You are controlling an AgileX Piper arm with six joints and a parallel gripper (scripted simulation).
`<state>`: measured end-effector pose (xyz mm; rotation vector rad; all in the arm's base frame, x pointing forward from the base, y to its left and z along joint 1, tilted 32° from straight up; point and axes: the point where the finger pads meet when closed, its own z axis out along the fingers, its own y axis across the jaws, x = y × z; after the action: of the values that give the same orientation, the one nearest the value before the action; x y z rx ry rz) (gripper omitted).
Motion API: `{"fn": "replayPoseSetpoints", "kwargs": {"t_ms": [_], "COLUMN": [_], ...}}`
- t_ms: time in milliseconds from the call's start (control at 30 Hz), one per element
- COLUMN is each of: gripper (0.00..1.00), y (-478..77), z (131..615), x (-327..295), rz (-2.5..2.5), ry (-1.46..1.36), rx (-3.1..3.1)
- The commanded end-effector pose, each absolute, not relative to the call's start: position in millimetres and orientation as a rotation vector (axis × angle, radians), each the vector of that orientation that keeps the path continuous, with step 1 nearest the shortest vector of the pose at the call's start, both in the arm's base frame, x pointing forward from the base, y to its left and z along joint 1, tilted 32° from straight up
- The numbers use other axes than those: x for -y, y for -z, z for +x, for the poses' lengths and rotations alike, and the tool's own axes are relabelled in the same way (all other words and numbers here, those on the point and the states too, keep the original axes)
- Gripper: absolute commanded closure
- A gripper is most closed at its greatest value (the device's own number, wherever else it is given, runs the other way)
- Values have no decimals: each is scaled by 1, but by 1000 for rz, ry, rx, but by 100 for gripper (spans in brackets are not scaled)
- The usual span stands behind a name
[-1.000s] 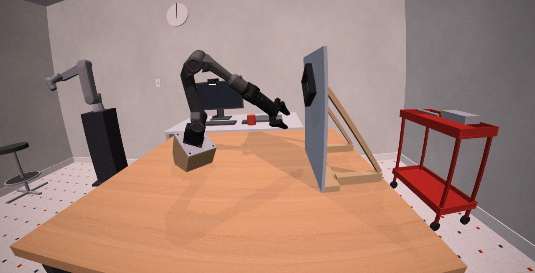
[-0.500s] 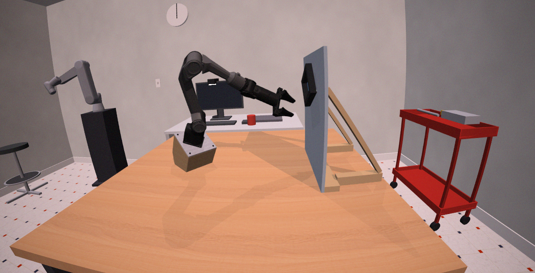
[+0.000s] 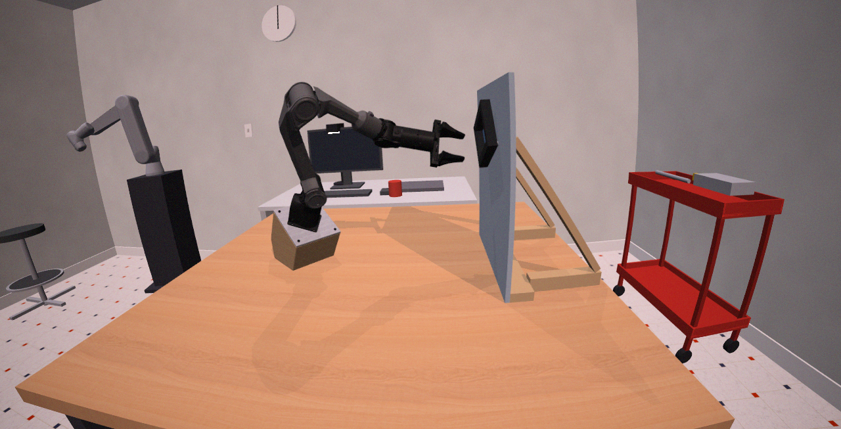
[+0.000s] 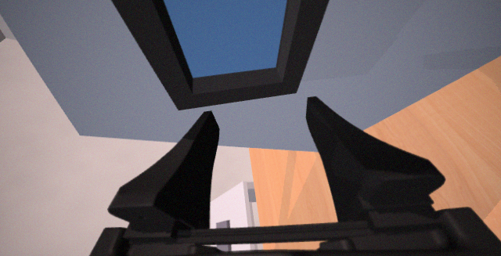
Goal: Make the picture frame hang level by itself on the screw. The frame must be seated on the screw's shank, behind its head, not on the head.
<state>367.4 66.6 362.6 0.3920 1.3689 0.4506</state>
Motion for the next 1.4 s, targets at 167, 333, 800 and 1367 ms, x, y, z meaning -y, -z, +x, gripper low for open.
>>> {"fn": "replayPoseSetpoints", "kwargs": {"t_ms": [167, 333, 800, 1367], "gripper": [0, 0, 0, 0], "y": [-380, -395, -417, -423], "z": [358, 348, 331, 326], "x": [-74, -79, -86, -88], "rz": [393, 395, 398, 400], "ry": [-493, -535, -605, -624], "rx": [-1280, -1203, -1087, -1055]}}
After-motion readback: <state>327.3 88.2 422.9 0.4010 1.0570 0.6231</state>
